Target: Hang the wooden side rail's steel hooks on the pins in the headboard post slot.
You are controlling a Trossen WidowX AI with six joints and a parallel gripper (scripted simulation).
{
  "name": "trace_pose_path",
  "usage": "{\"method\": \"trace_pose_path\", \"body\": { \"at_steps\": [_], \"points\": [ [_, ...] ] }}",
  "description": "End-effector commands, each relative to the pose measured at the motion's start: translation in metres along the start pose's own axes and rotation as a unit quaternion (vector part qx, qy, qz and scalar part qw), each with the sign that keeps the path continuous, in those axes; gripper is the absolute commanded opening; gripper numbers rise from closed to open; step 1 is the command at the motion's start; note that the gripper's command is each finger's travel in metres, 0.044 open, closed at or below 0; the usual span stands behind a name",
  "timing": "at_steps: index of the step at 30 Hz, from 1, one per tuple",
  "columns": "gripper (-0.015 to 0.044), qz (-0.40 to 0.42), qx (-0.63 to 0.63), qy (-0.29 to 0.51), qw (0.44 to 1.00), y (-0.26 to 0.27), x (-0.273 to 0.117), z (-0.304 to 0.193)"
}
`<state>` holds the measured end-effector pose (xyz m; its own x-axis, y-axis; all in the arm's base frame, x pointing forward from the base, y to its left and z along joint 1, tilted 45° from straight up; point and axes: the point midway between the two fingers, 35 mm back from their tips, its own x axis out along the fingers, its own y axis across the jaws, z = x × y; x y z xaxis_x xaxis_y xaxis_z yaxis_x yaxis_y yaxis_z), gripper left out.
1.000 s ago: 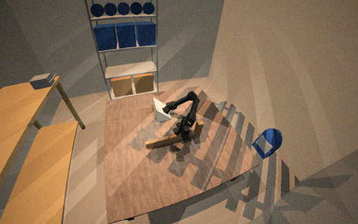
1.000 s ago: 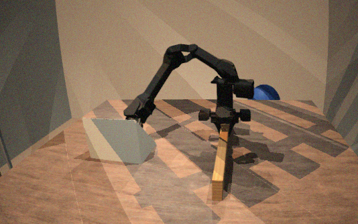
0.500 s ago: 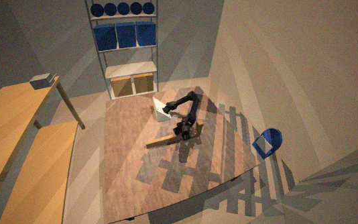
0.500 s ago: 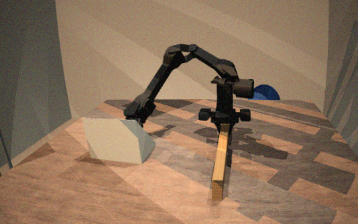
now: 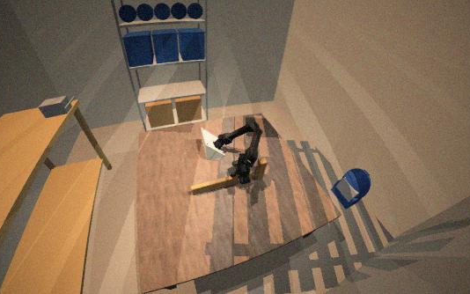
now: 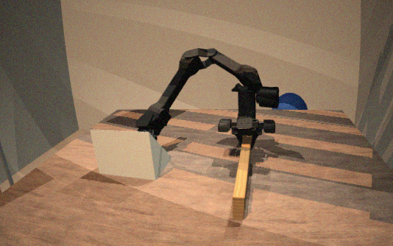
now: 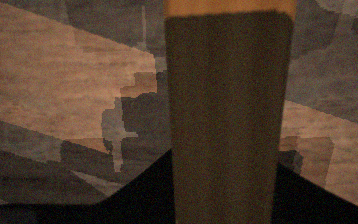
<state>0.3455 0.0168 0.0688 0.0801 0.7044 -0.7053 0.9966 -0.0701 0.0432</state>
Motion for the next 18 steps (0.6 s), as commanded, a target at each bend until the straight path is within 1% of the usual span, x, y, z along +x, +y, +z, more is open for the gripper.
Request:
{"method": "trace_pose_path", "body": {
  "at_steps": [1,18],
  "points": [
    [0.0000,0.003,0.002,-0.002,1.000,0.0012,-0.0027,-0.0007],
    [0.0000,0.003,0.002,-0.002,1.000,0.0021,-0.0029,-0.0025]
  ]
}}
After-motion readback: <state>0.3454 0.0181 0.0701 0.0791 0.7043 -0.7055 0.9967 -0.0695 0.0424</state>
